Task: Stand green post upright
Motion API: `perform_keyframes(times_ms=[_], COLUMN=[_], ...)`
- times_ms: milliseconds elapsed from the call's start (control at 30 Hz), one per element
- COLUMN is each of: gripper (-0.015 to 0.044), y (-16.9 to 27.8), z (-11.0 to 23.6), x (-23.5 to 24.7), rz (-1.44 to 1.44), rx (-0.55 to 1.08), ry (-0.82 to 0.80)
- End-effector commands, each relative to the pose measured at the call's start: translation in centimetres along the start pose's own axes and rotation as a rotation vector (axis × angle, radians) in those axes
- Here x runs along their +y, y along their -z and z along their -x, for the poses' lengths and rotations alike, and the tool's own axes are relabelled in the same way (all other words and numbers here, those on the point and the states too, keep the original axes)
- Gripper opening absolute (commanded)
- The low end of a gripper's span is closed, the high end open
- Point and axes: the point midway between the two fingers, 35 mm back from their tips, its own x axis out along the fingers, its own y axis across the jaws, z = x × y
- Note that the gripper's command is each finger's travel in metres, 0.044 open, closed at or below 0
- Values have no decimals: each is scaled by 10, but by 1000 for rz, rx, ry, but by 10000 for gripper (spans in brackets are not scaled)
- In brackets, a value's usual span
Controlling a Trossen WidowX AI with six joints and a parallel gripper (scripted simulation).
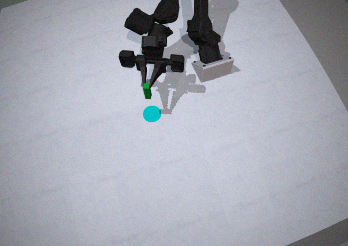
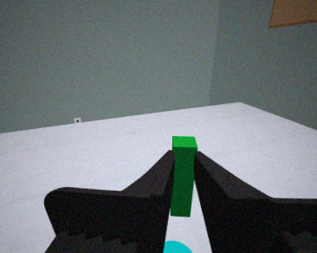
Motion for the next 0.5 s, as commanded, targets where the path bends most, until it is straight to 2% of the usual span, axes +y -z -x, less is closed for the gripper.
perform_keyframes(times_ms=[0, 233, 467], gripper=[23, 23, 23], y=[1, 3, 29], z=[0, -1, -6], x=[3, 2, -1], rz=[4, 4, 8], rx=[-4, -3, 6], ry=[-6, -7, -11])
